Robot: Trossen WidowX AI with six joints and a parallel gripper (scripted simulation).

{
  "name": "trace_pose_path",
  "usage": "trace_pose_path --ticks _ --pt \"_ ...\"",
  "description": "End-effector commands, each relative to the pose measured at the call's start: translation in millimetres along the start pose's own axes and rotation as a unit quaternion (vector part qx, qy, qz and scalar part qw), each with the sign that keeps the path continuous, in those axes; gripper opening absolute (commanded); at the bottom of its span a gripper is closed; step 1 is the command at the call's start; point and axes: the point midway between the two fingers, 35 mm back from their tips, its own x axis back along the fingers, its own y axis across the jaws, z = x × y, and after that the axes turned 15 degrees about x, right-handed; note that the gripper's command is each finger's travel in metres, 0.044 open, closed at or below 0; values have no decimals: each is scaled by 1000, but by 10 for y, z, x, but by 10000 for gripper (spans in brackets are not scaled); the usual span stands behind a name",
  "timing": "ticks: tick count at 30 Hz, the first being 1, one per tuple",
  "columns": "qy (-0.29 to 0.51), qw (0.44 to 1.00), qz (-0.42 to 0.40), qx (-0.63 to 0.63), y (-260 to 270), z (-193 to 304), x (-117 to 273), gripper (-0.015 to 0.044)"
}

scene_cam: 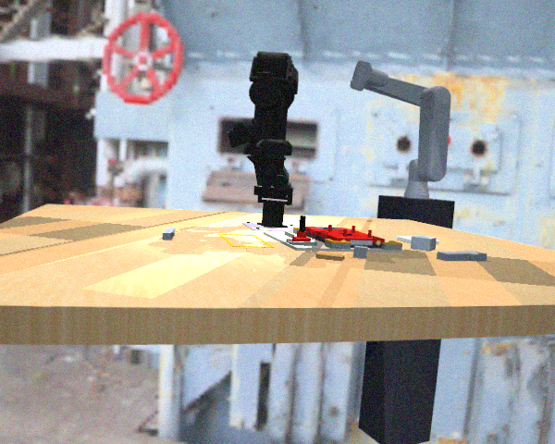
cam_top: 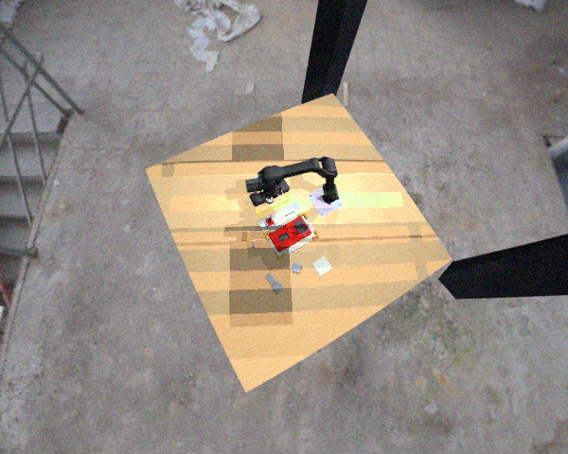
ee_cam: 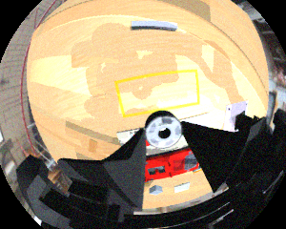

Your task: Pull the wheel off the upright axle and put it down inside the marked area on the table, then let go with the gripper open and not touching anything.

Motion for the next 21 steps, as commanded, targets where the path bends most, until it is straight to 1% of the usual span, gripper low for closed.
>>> trace_pose_path --ticks 1,7,11,21 --pt "0 1000 -3 1 -109 -87 19 0" --pt "0 1000 -3 2 -278 -207 30 0" --pt "0 1000 -3 2 -296 -221 19 0" --pt "0 1000 -3 2 -292 -223 -176 0"
